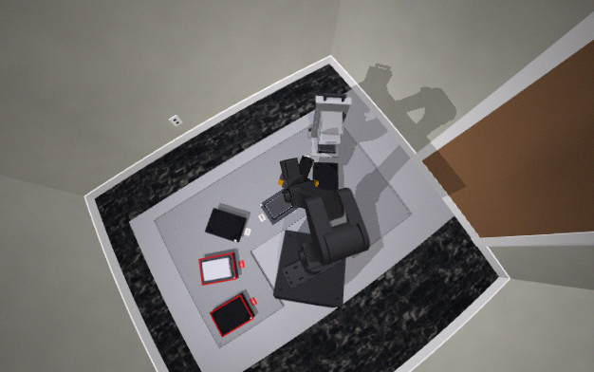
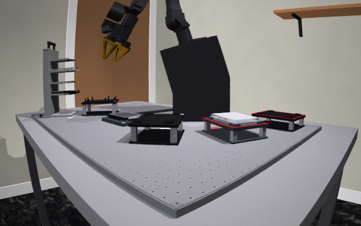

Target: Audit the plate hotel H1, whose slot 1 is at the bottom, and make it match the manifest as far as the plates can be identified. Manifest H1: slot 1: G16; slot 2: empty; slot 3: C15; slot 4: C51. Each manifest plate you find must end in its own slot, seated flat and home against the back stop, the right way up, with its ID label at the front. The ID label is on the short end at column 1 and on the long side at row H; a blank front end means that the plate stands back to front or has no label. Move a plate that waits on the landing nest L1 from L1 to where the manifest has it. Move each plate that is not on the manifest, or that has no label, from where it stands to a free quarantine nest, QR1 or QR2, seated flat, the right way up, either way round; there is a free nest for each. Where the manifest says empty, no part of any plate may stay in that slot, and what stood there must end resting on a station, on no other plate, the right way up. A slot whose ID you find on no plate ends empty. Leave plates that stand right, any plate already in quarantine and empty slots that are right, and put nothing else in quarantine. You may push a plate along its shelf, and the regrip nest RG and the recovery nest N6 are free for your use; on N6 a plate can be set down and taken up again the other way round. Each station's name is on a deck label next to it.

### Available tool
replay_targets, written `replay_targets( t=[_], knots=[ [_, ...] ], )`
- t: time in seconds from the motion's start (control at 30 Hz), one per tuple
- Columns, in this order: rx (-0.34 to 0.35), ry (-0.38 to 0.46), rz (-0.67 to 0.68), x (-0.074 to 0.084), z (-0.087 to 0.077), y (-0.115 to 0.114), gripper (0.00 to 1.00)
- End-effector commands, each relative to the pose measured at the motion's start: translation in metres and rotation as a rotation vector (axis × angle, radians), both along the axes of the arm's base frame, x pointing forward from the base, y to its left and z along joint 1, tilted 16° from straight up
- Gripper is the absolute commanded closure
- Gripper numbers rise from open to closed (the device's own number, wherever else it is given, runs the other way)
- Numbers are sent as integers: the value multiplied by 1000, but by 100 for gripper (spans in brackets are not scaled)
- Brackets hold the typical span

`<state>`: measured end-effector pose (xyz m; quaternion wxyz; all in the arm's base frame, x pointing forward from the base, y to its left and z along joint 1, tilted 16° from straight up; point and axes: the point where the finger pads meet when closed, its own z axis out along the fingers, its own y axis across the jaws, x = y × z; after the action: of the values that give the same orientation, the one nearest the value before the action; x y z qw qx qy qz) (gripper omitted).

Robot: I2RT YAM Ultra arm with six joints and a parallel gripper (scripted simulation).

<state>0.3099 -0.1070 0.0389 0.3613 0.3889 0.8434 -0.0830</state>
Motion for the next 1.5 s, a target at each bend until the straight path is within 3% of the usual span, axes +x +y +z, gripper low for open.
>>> replay_targets(
  t=[0.0,0.83,1.0,1.47],
  knots=[
    [-66,-51,39,8,11,-4,0],
    [-339,-157,286,8,11,-4,0],
    [-339,-157,286,7,12,-7,0],
    [-341,-156,286,1,18,-53,0]
  ],
)
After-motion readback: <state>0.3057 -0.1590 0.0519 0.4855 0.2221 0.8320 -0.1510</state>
